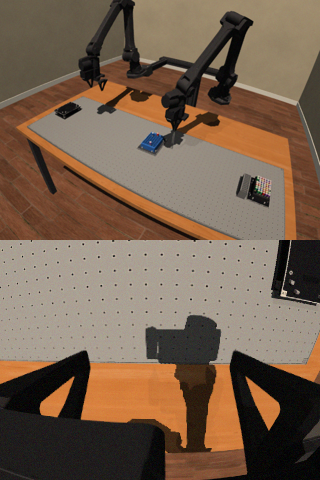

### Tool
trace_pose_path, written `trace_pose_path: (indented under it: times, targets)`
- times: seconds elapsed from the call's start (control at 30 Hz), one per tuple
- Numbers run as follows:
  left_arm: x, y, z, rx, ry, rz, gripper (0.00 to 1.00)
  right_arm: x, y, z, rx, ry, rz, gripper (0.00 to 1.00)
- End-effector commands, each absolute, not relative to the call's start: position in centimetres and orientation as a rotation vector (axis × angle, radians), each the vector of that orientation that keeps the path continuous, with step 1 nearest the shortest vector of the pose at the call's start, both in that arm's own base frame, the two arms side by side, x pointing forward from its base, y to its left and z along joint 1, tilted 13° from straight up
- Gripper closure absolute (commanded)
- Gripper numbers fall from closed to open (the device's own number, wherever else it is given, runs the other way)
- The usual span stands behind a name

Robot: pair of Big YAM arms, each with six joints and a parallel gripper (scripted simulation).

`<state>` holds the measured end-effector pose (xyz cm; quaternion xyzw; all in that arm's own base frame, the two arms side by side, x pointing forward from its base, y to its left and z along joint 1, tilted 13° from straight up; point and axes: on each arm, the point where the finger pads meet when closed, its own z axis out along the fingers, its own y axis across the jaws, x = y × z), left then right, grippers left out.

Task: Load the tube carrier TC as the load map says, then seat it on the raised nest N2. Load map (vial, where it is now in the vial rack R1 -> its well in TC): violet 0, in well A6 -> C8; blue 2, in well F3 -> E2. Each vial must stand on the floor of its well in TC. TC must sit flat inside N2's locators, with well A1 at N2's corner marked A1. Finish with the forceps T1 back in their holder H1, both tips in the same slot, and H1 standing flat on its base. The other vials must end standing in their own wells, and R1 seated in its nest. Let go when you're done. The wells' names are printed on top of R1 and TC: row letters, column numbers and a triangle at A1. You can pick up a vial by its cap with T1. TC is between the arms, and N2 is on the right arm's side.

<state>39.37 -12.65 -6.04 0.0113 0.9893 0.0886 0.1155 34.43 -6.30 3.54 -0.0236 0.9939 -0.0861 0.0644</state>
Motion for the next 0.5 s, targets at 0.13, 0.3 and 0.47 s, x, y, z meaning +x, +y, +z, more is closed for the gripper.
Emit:
trace_pose_path:
  times: [0.13,0.3,0.47]
  targets:
    - [40.1,-11.8,-5.5,0.048,2.878,0.242,0.93,37.5,-6.8,6.0,-0.032,2.920,-0.270,0.00]
    - [40.2,-11.0,-5.6,0.049,2.883,0.245,0.93,37.5,-6.8,6.0,-0.032,2.920,-0.270,0.00]
    - [40.6,-10.3,-4.8,0.047,2.870,0.238,0.93,37.5,-6.8,6.0,-0.032,2.920,-0.270,0.00]
